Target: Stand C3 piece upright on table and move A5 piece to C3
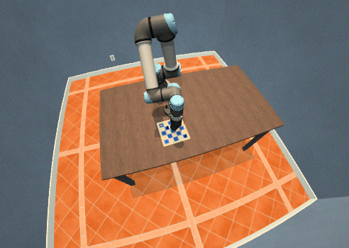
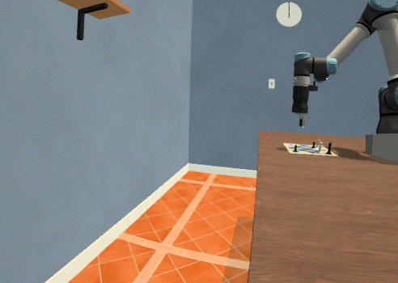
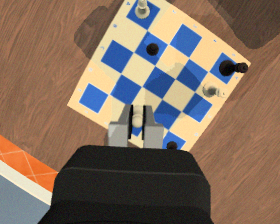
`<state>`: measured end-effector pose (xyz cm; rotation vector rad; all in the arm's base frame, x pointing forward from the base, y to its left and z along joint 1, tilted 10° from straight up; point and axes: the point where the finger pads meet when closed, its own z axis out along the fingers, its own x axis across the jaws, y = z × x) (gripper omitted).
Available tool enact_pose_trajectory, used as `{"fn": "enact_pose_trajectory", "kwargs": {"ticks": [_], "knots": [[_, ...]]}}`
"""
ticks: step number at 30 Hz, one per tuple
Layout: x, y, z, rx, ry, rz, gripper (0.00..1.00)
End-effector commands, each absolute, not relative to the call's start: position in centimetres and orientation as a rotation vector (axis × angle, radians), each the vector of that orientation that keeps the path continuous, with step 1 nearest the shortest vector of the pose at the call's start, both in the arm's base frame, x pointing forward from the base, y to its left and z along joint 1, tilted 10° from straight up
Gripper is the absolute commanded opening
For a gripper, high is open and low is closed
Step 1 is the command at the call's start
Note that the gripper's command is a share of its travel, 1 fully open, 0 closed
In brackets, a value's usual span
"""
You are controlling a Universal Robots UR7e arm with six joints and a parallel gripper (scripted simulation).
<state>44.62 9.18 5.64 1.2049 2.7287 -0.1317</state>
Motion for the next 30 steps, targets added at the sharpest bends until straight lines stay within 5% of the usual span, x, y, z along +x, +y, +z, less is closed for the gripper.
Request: {"fn": "enact_pose_trajectory", "kwargs": {"ticks": [1, 11, 30], "knots": [[49.2, 9.1, 6.0, 1.065, 2.793, -0.144, 0.0], [55.0, 9.1, 6.0, 0.868, 2.867, -0.16, 0.0], [55.2, 9.0, 5.8, 0.86, 2.87, -0.161, 0.0]]}}
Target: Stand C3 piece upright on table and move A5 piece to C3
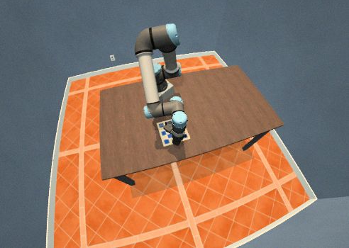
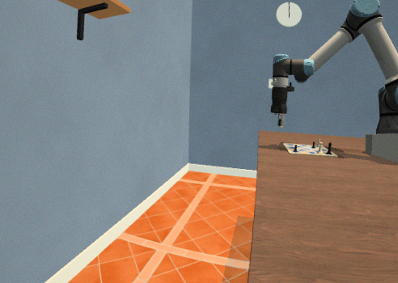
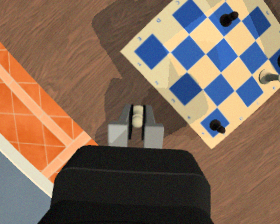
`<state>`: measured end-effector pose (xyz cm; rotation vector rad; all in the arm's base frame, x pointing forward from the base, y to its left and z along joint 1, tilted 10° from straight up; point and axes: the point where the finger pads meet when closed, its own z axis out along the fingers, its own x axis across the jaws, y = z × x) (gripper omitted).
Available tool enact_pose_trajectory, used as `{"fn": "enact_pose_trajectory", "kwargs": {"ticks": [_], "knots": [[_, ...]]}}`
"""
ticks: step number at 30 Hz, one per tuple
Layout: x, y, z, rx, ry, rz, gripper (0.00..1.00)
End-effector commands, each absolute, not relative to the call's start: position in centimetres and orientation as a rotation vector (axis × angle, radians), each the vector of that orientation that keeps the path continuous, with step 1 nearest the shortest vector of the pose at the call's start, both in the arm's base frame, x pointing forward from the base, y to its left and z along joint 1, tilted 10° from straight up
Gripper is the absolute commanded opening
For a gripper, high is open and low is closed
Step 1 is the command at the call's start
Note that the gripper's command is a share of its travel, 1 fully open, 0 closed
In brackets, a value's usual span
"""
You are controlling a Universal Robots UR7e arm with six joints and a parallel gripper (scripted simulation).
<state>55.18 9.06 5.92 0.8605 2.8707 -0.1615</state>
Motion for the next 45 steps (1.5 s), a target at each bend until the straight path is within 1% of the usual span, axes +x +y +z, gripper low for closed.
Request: {"fn": "enact_pose_trajectory", "kwargs": {"ticks": [1, 8, 23, 32, 45], "knots": [[55.2, 9.0, 5.6, 0.86, 2.87, -0.161, 0.0], [55.4, 8.8, 4.3, 0.86, 2.87, -0.161, 0.0], [56.1, 7.9, -2.3, 0.86, 2.87, -0.161, 0.0], [56.2, 7.7, -3.4, 0.86, 2.87, -0.161, 0.0], [56.2, 7.7, -3.4, 0.86, 2.87, -0.161, 0.0]]}}
